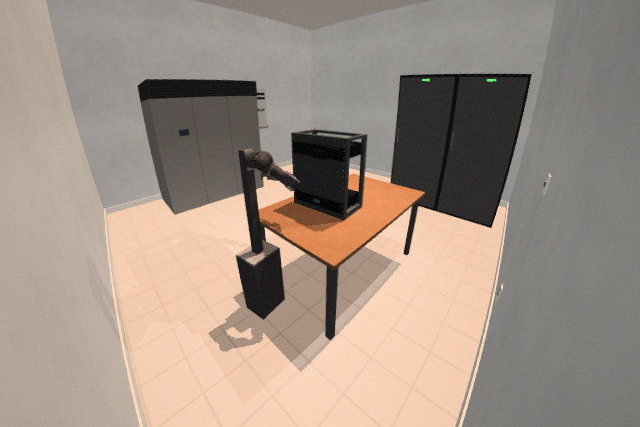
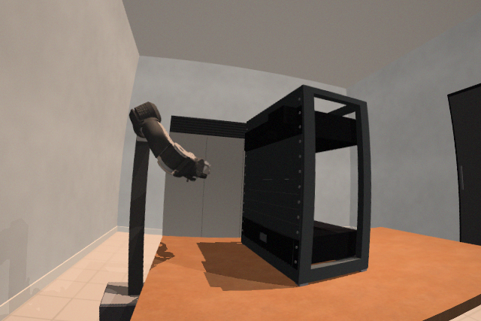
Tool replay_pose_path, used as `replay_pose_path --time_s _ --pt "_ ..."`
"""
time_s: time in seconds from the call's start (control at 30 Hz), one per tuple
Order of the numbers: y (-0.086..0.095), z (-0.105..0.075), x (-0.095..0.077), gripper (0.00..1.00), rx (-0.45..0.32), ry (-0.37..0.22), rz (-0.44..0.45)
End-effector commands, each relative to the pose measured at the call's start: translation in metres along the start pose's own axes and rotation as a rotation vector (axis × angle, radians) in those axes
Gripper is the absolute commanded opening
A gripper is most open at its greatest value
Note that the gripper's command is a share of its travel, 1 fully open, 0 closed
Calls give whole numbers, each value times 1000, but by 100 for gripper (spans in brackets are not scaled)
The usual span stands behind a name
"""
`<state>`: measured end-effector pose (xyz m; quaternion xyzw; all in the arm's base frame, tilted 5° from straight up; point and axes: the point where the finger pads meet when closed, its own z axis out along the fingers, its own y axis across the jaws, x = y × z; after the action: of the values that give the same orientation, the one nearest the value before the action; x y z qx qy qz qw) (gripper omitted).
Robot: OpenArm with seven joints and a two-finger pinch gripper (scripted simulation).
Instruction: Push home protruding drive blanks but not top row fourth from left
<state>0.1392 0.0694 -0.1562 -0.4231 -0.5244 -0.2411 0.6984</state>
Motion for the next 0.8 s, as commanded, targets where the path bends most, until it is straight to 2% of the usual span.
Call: replay_pose_path --time_s 0.0,0.1,0.17,0.4,0.6,0.67,0.77 --pt "4 -2 2 100 -38 2 -29" --pt "6 -4 3 100 -58 2 -40" --pt "9 -8 4 100 -99 2 -62" --pt "21 -27 7 100 -265 -6 -142" --pt "30 -50 10 100 -435 -27 -211" --pt "30 -50 10 100 -435 -27 -211" --pt "34 -65 11 100 -527 -43 -245"
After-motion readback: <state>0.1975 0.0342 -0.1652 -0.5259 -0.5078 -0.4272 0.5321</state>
